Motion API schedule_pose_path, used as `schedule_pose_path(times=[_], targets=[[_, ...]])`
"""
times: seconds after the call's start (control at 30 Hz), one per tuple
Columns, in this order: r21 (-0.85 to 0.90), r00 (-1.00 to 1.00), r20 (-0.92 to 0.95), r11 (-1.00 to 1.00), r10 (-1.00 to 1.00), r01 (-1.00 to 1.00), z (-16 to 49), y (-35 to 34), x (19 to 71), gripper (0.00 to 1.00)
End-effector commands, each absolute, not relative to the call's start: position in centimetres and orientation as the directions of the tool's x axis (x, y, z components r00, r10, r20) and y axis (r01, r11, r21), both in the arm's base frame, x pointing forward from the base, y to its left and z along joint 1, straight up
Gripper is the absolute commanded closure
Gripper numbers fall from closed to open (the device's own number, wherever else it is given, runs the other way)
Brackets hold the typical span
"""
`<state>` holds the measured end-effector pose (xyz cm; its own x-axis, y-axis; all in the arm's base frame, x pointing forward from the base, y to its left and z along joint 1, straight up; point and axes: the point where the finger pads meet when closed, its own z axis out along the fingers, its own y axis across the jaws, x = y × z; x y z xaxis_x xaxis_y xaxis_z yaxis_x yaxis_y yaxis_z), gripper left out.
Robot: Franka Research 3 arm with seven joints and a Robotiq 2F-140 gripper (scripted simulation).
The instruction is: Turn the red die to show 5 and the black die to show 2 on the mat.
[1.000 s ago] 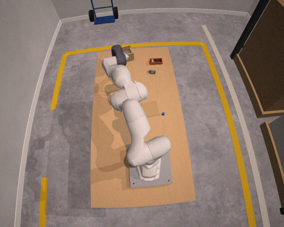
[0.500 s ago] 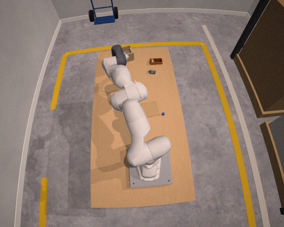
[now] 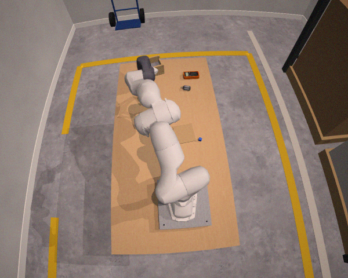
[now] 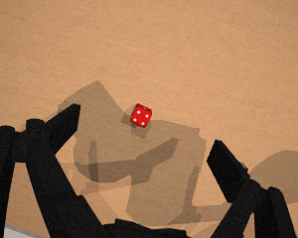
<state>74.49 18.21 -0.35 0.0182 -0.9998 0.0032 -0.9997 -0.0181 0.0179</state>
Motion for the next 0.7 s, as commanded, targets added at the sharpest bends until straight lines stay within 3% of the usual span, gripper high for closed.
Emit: schedule_pose_path(times=[0.0, 0.67], targets=[[0.006, 0.014, 0.000, -0.014, -1.000, -1.000, -0.1, 18.6, 74.3, 0.00], [0.006, 0.014, 0.000, -0.014, -1.000, -1.000, -0.1, 21.3, 64.6, 0.00]])
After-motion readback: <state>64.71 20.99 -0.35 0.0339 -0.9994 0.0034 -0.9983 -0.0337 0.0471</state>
